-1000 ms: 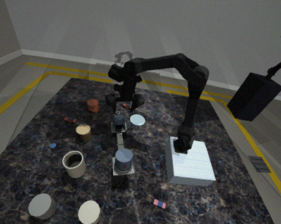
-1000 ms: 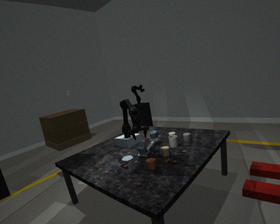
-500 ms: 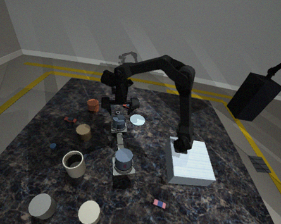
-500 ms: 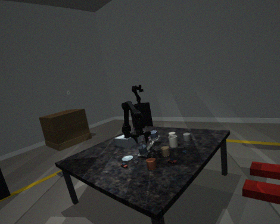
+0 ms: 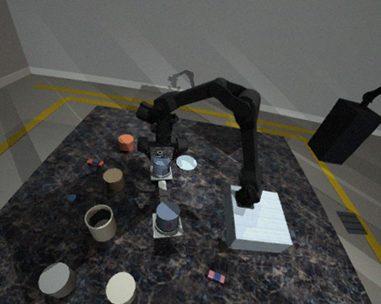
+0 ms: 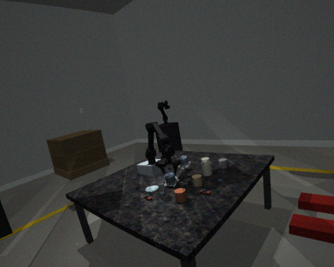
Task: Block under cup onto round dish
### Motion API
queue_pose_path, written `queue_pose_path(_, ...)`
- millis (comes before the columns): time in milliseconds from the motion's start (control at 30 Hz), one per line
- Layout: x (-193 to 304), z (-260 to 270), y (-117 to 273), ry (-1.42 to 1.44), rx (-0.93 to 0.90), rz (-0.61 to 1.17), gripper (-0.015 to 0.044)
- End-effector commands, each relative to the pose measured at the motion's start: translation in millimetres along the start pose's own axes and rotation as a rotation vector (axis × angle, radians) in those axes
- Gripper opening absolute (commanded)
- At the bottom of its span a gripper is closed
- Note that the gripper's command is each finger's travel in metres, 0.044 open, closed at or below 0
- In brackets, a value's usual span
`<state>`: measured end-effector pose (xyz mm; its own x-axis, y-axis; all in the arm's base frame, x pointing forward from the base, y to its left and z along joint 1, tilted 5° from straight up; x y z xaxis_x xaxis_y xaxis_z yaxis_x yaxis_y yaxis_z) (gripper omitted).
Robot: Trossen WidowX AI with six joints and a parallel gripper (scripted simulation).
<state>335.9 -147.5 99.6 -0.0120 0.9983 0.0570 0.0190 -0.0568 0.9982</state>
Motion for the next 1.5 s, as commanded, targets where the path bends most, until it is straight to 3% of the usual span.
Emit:
queue_pose_path(0, -0.2, 0.2, -8.5, -0.003, 0.004, -0.003, 0.044)
queue_pose_path(933, 0.3, -1.3, -51.0, -0.003, 0.004, -0.002, 0.044)
queue_pose_path(1067, 0.3, -1.3, -51.0, -0.003, 0.004, -0.002, 0.0335)
queue_pose_path(1300, 0.3, -1.3, -51.0, -0.003, 0.004, -0.002, 0.0288)
queue_pose_path(1467, 0.1, -0.9, -49.0, -0.003, 0.004, -0.002, 0.0157)
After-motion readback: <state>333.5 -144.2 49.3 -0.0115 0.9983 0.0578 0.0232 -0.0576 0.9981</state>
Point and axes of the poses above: the point midway between the two fingers, 35 mm back from their tips, its own y axis back along the fingers, its own z axis across the jaws, x = y × z, the point moved 8 cm from there along y, back along the fingers, and after that the axes turned 13 degrees about -y, right-handed, at the moved point
